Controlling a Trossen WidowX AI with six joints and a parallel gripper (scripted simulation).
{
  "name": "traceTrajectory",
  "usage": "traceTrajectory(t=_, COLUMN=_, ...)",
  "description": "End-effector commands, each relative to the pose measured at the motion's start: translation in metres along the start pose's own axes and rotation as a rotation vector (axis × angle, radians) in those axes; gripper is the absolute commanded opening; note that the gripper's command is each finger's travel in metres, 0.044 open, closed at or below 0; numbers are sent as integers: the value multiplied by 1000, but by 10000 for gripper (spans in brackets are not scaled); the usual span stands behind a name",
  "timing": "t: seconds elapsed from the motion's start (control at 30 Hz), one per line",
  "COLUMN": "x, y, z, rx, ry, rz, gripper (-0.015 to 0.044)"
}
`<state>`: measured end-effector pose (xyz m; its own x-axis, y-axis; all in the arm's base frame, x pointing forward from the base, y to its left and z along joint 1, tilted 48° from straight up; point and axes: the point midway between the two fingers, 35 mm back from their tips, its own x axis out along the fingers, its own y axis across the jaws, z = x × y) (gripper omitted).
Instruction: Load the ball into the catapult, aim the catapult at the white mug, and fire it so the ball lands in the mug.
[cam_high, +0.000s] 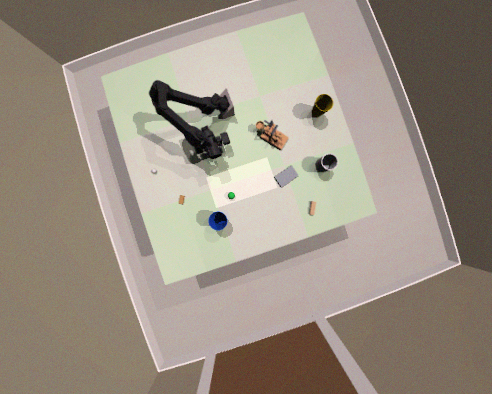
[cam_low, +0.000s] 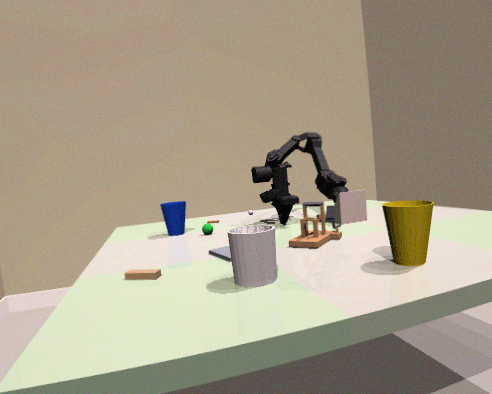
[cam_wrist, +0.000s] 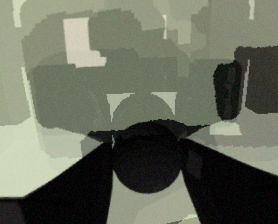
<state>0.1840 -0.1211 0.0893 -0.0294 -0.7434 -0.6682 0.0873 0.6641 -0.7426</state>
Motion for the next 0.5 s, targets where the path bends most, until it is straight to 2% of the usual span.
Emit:
traceTrajectory(t=0.0, x=-3, y=0, z=1, rx=-3, ry=-5, rz=0, gripper=10)
traceTrajectory(t=0.47, x=-64, y=9, z=11, rx=-29, ry=-48, rz=42, gripper=0)
